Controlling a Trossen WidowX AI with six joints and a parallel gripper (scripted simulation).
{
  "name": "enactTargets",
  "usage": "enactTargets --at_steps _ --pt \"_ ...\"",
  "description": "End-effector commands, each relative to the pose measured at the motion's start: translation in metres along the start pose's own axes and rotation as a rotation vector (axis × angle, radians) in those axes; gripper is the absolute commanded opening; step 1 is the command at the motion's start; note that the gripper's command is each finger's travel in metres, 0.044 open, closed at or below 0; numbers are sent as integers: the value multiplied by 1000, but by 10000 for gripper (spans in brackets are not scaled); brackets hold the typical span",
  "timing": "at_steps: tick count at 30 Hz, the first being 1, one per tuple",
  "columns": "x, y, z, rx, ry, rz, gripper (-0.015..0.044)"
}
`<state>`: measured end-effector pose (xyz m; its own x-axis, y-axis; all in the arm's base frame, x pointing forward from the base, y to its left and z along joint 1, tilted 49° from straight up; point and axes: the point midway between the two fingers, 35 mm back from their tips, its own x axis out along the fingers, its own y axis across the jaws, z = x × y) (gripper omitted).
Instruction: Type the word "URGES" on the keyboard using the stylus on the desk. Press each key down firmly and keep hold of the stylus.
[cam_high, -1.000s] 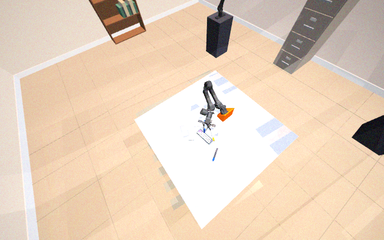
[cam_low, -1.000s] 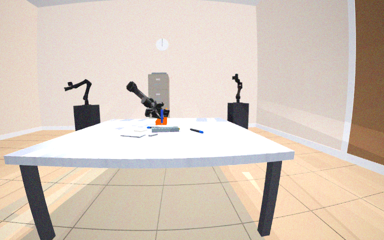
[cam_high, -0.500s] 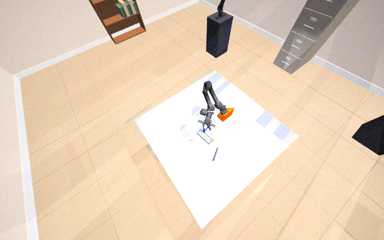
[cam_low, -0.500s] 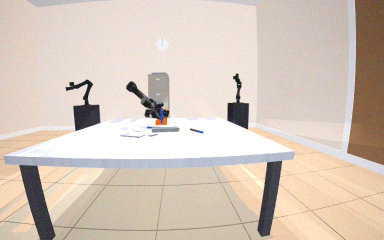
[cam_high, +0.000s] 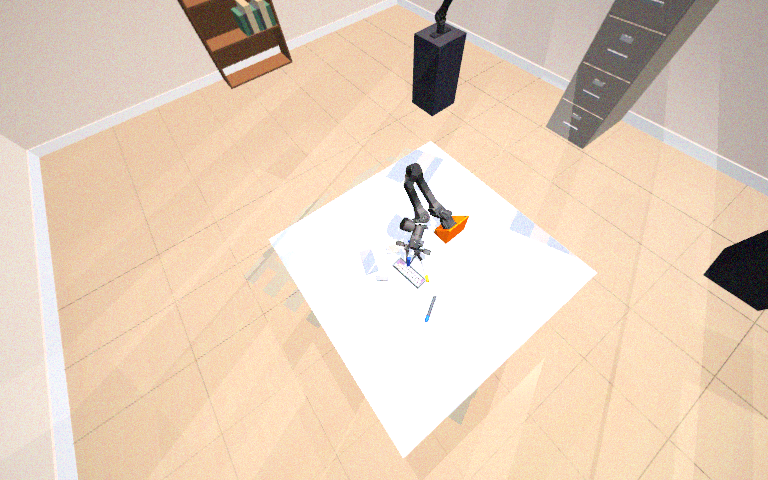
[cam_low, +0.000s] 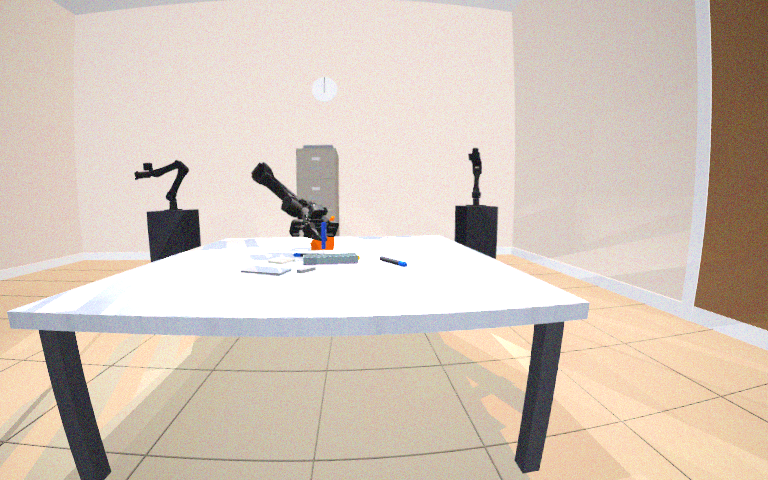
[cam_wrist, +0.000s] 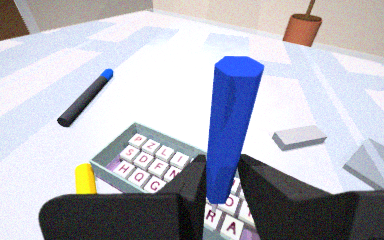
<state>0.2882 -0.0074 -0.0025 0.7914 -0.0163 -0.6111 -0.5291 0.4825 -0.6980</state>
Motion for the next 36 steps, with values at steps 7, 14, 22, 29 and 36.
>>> enactTargets --at_steps 7,14,22,29,36 --pt "2 0 -5 -3 -1 -1 81" --pt "3 1 -8 -3 -1 0 81" --pt "3 1 -8 -3 -1 0 81" --pt "2 0 -5 -3 -1 0 81" --pt "-4 -2 11 -2 -1 1 81"
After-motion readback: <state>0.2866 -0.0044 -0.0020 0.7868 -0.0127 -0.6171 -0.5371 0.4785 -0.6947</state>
